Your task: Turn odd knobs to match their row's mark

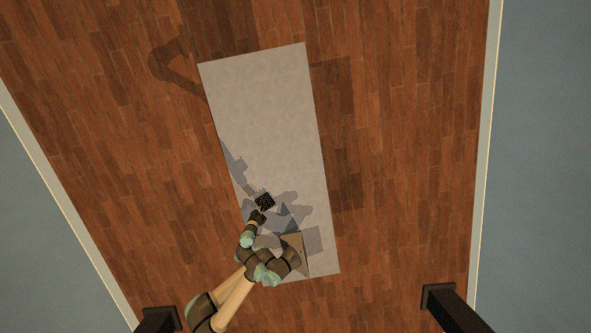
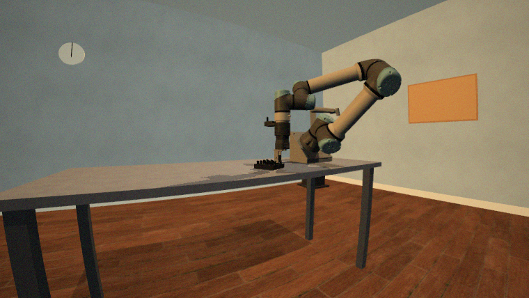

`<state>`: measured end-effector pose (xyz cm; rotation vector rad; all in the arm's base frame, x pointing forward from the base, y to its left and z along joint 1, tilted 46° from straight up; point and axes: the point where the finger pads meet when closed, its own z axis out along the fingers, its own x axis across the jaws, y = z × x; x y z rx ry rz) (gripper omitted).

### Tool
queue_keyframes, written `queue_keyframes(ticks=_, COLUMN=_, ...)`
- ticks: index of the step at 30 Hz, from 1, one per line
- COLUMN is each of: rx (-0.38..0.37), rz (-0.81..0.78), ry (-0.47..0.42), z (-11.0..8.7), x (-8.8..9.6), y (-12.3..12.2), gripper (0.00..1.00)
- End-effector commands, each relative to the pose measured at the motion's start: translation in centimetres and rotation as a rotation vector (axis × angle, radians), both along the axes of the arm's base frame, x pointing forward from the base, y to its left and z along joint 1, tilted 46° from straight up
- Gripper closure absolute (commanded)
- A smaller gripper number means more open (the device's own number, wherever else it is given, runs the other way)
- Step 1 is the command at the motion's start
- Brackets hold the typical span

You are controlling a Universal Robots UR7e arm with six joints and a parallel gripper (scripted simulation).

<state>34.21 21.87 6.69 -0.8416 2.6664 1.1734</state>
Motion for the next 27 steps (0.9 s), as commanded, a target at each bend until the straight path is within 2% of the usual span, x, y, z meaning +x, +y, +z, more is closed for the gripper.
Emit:
queue_keyframes(ticks=1, rx=0.000, rz=0.000, ry=-0.001, z=0.0, x=0.0, y=0.0, gripper=0.54)
queue_keyframes(ticks=14, rx=0.000, rz=0.000, ry=-0.001, z=0.1, x=0.1, y=-0.1, gripper=0.54)
queue_keyframes(ticks=27, rx=0.000, rz=0.000, ry=-0.001, z=1.9, x=0.4, y=-1.9, gripper=0.54)
